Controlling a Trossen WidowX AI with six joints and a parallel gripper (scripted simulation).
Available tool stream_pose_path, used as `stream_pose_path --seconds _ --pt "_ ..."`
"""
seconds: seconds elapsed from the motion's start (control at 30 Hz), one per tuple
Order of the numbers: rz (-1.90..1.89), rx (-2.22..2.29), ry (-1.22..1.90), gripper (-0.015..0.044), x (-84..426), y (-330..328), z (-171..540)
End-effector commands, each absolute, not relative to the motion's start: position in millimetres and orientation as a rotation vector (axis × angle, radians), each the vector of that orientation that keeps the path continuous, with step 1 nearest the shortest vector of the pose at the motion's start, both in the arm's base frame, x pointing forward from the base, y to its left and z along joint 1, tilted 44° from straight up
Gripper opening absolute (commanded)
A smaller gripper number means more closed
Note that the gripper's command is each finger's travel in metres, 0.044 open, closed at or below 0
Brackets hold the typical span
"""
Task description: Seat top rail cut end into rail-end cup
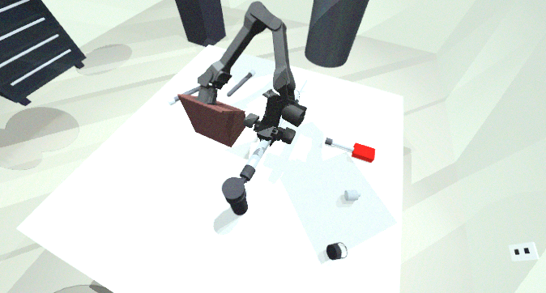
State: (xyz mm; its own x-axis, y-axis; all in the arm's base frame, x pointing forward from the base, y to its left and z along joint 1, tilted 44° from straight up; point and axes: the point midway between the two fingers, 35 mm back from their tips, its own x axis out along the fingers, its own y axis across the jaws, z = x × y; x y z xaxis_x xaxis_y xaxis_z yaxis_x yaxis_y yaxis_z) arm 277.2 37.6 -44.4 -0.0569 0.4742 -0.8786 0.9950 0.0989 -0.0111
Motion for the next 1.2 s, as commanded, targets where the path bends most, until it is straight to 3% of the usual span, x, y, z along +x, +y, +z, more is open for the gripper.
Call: stream_pose_path --seconds 0.0,1.17 --pt "-0.887 1.467 1.623 0.0 279 32 -46" --pt "-0.887 1.467 1.622 0.0 286 22 -42"
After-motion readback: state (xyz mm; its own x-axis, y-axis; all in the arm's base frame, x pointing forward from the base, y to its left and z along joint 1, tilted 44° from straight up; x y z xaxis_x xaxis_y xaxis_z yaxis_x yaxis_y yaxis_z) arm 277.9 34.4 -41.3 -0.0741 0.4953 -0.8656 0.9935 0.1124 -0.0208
